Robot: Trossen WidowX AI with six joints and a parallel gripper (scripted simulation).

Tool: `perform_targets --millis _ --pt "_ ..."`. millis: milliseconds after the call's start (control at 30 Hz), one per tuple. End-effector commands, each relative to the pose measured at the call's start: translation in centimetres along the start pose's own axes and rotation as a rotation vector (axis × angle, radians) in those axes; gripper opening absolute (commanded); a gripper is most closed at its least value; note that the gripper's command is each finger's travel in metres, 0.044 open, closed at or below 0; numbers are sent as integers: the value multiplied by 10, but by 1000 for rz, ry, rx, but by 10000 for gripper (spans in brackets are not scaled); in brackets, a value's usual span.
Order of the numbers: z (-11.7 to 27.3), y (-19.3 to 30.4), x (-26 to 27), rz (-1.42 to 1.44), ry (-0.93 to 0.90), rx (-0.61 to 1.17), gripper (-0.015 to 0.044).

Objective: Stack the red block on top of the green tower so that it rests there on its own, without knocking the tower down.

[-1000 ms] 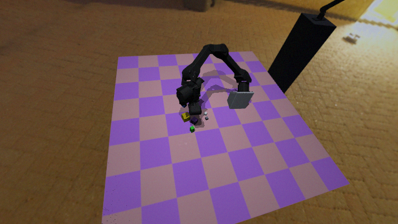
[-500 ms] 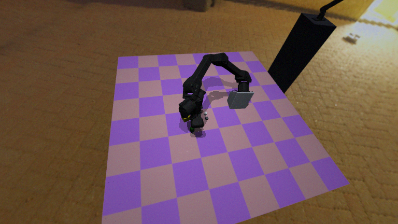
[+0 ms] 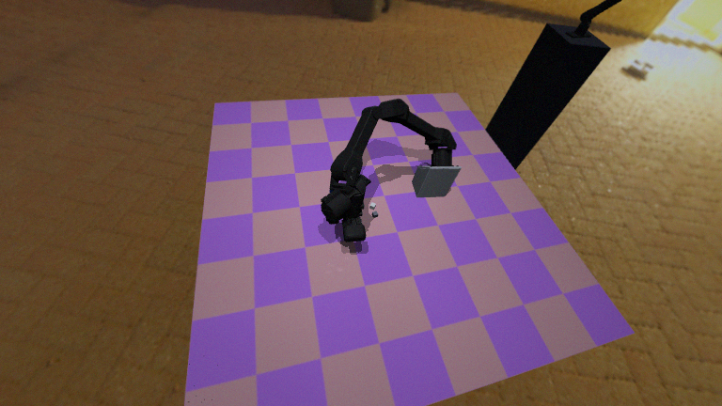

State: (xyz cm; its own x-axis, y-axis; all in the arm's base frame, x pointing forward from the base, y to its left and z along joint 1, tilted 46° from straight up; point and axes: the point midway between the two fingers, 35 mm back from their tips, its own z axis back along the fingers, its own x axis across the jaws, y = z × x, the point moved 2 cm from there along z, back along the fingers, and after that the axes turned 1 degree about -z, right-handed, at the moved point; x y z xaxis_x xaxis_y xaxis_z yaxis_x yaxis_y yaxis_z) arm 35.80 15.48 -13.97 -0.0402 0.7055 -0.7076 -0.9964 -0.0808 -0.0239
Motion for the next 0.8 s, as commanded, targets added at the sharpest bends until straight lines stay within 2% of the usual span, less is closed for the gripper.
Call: perform_targets --millis 0,133,767 --pt "-13 2 0 9 7 2 0" --pt "-28 2 -1 9 8 2 0" --pt "-28 2 -1 9 8 2 0"
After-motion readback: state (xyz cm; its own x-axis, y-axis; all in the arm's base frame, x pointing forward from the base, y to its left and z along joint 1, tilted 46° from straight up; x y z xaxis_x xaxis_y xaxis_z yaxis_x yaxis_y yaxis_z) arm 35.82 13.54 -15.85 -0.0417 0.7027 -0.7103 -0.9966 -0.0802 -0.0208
